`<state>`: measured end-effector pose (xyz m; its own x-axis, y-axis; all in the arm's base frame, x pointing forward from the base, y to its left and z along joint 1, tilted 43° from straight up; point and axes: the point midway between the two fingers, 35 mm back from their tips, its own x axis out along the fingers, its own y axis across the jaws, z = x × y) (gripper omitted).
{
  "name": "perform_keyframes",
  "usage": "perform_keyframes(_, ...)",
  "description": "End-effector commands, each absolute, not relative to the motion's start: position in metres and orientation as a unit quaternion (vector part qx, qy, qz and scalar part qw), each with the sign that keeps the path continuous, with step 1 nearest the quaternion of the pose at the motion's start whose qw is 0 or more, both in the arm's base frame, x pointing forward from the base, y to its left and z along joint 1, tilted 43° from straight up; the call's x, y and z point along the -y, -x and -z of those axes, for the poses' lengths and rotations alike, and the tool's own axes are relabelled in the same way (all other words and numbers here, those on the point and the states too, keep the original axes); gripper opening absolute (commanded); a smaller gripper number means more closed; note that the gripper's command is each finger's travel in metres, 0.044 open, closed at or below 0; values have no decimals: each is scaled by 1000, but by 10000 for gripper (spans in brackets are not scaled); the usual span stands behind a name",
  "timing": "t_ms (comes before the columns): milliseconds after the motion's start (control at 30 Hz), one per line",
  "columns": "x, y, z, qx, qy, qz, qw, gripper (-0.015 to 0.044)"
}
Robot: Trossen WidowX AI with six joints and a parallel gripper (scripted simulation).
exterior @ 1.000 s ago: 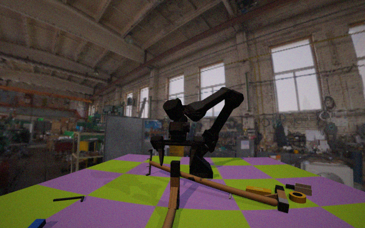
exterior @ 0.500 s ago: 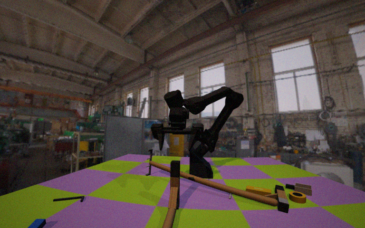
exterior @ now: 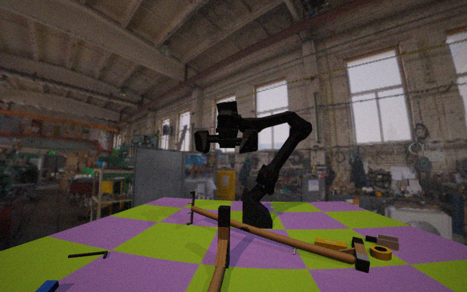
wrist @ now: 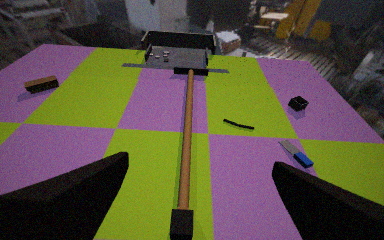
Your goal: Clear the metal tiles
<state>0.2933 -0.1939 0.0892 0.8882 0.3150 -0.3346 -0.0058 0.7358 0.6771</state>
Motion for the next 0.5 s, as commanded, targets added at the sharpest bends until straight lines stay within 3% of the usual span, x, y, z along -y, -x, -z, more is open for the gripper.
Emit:
perform_keyframes(0, 207, -289, -106, -191, -354, -82, 912, 440)
perform_keyframes(467, 247, -259, -161, -106, -358, -63, 925, 440)
